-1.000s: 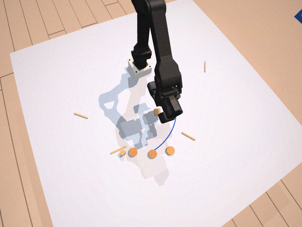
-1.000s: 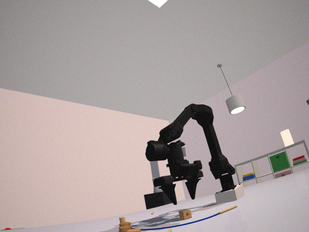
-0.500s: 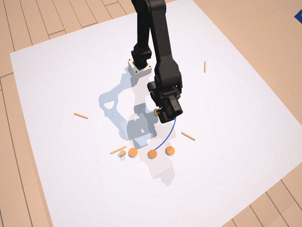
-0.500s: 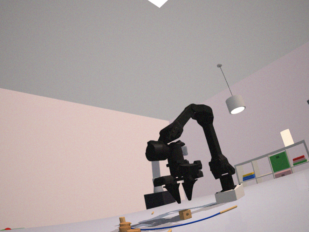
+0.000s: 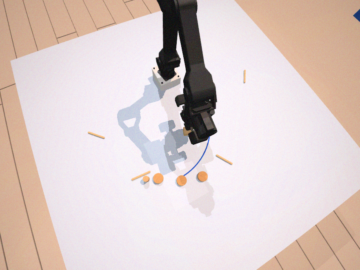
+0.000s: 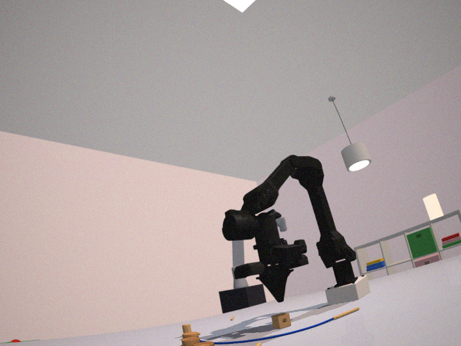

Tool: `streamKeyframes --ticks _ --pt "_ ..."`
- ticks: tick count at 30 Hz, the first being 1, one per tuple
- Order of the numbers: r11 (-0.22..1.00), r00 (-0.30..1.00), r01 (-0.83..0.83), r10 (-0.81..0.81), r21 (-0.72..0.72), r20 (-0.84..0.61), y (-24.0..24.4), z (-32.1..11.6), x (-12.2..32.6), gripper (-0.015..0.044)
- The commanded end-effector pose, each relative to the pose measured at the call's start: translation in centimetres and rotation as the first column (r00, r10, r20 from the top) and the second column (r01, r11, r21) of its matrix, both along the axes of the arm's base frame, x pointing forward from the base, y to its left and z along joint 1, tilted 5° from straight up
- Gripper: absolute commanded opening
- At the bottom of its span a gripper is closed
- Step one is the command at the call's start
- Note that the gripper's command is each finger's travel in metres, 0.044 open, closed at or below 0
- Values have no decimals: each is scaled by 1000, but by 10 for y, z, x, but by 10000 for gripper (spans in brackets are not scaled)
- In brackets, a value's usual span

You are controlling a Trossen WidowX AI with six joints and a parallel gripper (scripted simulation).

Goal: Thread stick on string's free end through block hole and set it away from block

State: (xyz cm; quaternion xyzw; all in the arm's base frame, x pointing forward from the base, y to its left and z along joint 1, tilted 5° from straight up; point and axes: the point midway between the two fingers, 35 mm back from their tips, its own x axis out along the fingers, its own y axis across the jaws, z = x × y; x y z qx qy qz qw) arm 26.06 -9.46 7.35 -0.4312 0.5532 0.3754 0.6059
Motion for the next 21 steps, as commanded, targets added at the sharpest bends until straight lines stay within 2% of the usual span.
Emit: streamKeyframes --ticks 1,8,17,19,21 --pt "1000 1000 0 0 0 0 0 0 0 0" --pt "1000 1000 0 0 0 0 0 0 0 0" --pt "1000 1000 0 0 0 0 0 0 0 236" --pt "1000 1000 0 0 0 0 0 0 0 241" --pt "1000 1000 0 0 0 0 0 0 0 189"
